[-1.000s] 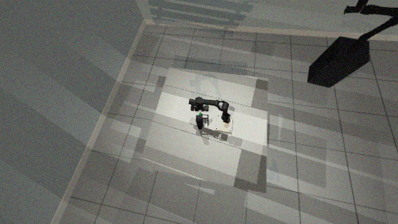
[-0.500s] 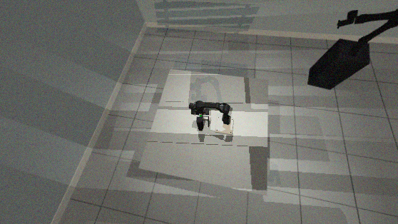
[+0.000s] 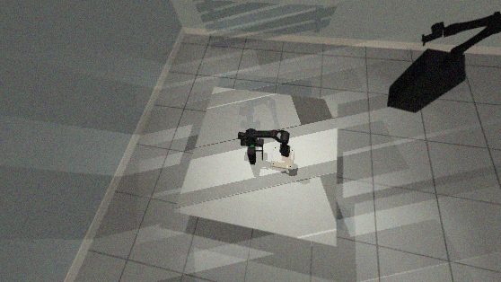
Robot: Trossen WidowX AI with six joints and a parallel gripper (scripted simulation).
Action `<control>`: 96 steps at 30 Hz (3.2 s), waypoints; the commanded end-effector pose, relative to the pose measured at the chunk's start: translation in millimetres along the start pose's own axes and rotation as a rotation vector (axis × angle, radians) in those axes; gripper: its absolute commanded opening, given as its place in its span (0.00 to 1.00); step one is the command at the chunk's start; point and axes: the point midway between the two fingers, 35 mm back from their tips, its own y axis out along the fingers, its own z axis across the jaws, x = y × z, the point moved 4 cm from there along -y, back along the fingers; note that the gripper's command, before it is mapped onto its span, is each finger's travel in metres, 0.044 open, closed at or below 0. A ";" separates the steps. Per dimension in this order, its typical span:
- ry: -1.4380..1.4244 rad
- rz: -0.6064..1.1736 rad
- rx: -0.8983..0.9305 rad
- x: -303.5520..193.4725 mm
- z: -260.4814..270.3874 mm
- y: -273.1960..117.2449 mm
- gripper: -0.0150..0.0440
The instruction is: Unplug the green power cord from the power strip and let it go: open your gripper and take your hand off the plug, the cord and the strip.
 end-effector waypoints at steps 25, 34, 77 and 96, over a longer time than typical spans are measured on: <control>0.000 0.000 -0.003 4.9 0.2 7.8 0.25; 0.001 -0.003 -0.003 19.0 1.3 7.7 0.25; 0.004 -0.011 -0.007 66.8 -3.5 2.2 1.00; 0.004 -0.015 -0.007 105.3 -5.2 -6.0 1.00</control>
